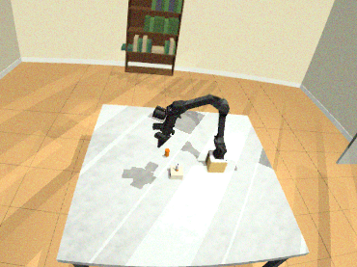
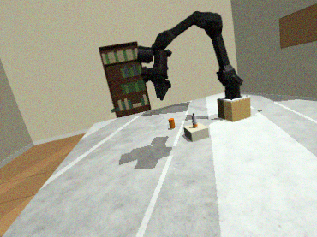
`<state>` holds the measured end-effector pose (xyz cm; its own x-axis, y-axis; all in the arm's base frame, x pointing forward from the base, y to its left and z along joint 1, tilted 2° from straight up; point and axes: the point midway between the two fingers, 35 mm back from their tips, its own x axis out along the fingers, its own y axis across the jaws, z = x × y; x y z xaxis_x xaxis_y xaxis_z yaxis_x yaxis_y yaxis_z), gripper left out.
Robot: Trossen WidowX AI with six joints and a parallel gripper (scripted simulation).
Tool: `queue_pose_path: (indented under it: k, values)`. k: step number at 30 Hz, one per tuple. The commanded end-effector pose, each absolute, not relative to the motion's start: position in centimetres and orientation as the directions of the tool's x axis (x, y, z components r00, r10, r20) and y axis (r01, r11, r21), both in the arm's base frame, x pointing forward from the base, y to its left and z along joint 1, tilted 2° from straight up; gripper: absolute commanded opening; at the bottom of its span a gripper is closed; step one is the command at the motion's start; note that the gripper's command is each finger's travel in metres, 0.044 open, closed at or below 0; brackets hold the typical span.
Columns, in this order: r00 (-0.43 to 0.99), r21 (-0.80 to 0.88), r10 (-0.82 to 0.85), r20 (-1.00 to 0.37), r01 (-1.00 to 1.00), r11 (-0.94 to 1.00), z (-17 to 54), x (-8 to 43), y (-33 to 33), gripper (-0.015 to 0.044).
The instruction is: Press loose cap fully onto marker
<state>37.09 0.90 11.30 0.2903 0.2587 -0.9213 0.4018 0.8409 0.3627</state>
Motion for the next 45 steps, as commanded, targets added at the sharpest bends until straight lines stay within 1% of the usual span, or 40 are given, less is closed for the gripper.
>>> queue_pose_path:
  k: [1, 4, 6, 14, 19, 45]
  values:
    - [0.153, 0.171, 0.084, -0.985, 0.75, 0.639, 7.4, 34.4, -5.3, 0.0248]
    - [0.045, 0.034, -0.014, -0.999, 0.896, 0.444, 5.6, 32.1, -9.0, 0.0248]
    - [0.012, -0.003, -0.038, -0.999, 0.923, 0.384, 5.1, 31.4, -9.9, 0.0248]
    - [0.012, -0.004, -0.038, -0.999, 0.924, 0.382, 5.1, 31.7, -9.7, 0.0248]
    - [0.011, -0.004, -0.038, -0.999, 0.924, 0.382, 1.6, 31.7, -9.8, 0.0248]
    - [0.011, -0.004, -0.038, -0.999, 0.924, 0.382, -2.1, 31.8, -10.0, 0.0248]
